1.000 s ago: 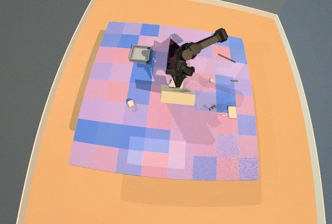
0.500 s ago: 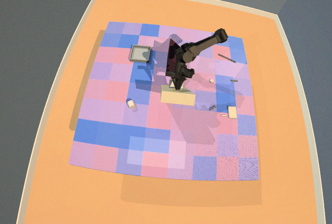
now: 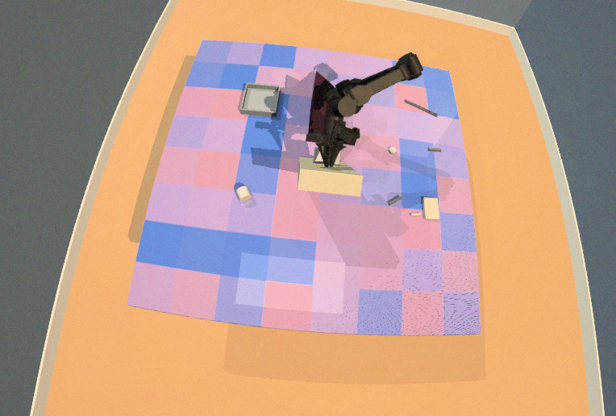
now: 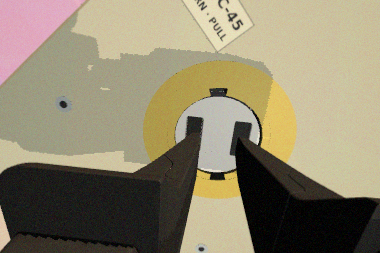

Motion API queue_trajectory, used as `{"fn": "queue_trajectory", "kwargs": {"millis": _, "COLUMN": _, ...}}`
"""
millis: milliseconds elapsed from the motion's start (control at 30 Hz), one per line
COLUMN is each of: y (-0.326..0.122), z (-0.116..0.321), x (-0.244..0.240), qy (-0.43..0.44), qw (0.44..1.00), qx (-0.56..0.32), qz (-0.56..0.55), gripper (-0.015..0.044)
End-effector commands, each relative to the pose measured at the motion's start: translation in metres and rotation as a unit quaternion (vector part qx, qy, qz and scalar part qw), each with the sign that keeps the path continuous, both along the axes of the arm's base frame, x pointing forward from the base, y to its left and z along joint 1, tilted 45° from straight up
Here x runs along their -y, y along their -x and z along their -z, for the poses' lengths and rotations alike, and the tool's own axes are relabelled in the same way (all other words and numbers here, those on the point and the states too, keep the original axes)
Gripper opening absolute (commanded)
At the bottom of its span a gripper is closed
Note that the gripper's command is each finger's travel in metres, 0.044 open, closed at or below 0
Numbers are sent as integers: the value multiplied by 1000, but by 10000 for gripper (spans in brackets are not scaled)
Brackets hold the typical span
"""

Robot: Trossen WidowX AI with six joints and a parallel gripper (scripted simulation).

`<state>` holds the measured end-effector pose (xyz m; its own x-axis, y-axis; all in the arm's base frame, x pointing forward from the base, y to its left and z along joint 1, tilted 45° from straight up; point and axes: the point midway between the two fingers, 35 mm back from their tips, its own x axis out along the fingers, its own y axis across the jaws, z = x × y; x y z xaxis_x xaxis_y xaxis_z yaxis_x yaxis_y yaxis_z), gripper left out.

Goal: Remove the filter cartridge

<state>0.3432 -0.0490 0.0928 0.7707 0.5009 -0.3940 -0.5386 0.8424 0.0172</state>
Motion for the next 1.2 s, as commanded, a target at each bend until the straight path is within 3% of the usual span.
{"fn": "queue_trajectory", "kwargs": {"millis": 0, "y": 1, "z": 2, "x": -1, "qy": -2, "qw": 1000, "qx": -4, "qz": 2, "gripper": 94}}
{"fn": "queue_trajectory", "kwargs": {"millis": 1167, "y": -3, "z": -3, "x": 1, "qy": -2, "qw": 1000, "qx": -4, "qz": 2, "gripper": 94}}
